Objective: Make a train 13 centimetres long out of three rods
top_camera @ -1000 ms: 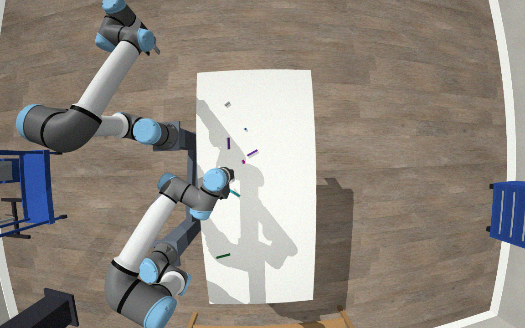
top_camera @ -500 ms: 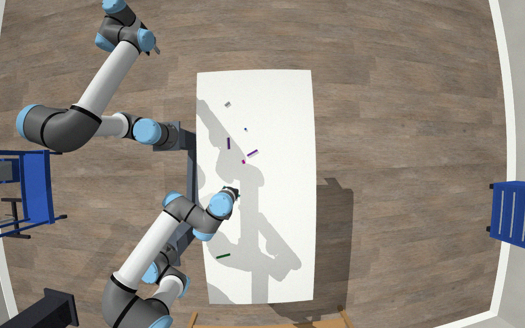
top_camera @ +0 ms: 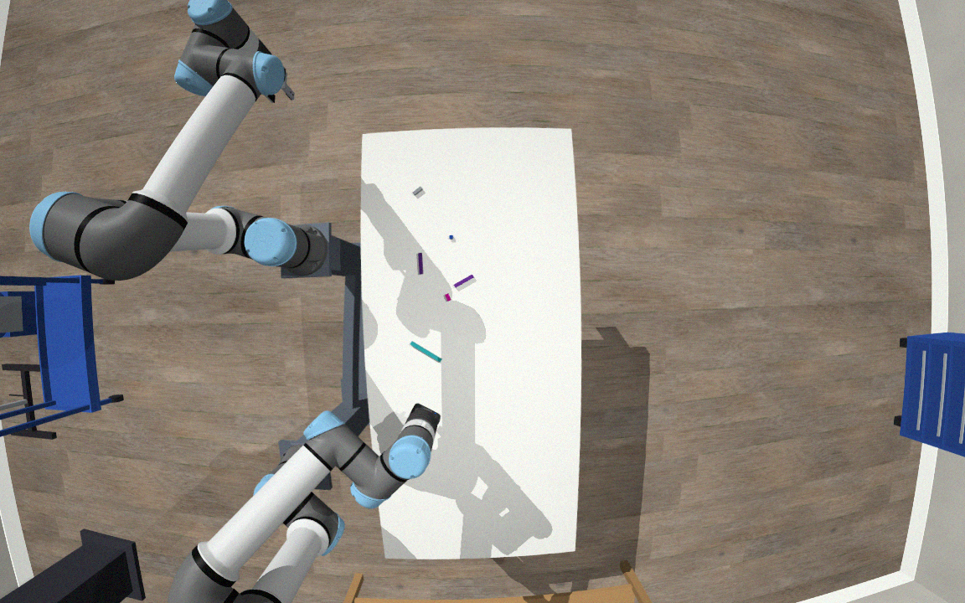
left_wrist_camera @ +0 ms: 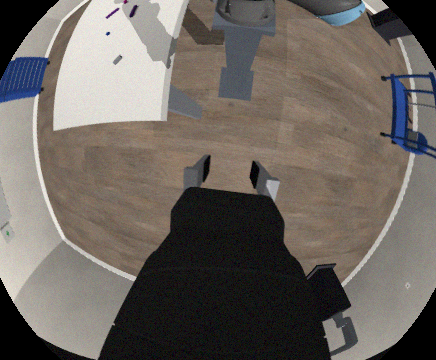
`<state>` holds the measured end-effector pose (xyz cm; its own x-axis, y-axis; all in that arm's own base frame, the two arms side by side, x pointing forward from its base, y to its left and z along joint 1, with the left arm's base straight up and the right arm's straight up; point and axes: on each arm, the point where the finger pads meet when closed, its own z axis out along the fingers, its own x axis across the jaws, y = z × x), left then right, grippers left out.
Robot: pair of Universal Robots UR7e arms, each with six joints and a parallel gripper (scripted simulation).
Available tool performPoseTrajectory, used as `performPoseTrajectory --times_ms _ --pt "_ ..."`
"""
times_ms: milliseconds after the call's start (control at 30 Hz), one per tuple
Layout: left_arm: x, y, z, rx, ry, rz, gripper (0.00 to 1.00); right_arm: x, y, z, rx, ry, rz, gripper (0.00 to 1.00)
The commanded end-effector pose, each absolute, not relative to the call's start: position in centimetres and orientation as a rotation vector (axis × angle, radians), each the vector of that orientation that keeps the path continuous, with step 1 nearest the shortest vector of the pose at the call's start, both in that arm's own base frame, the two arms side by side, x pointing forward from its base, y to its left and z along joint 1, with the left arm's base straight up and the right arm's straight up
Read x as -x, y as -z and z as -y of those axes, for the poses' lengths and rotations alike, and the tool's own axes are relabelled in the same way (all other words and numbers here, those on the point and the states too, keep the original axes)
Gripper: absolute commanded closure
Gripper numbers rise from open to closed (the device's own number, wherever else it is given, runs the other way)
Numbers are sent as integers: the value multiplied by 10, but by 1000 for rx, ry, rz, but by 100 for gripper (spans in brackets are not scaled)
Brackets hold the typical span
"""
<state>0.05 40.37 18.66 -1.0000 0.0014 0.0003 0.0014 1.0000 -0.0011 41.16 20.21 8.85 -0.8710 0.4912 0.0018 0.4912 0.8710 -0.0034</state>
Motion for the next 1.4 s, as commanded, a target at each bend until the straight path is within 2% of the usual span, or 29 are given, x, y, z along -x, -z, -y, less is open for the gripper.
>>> performPoseTrajectory --times_ms 0,300,1367 --pt "-1 -187 -404 2 0 3142 0 -396 -88 -144 982 2 2985 0" --pt "-1 -187 -404 2 0 3142 0 -371 -81 -87 1191 2 2908 0" --pt "-1 -187 -404 2 0 3142 0 -370 -80 -85 1198 2 2905 0"
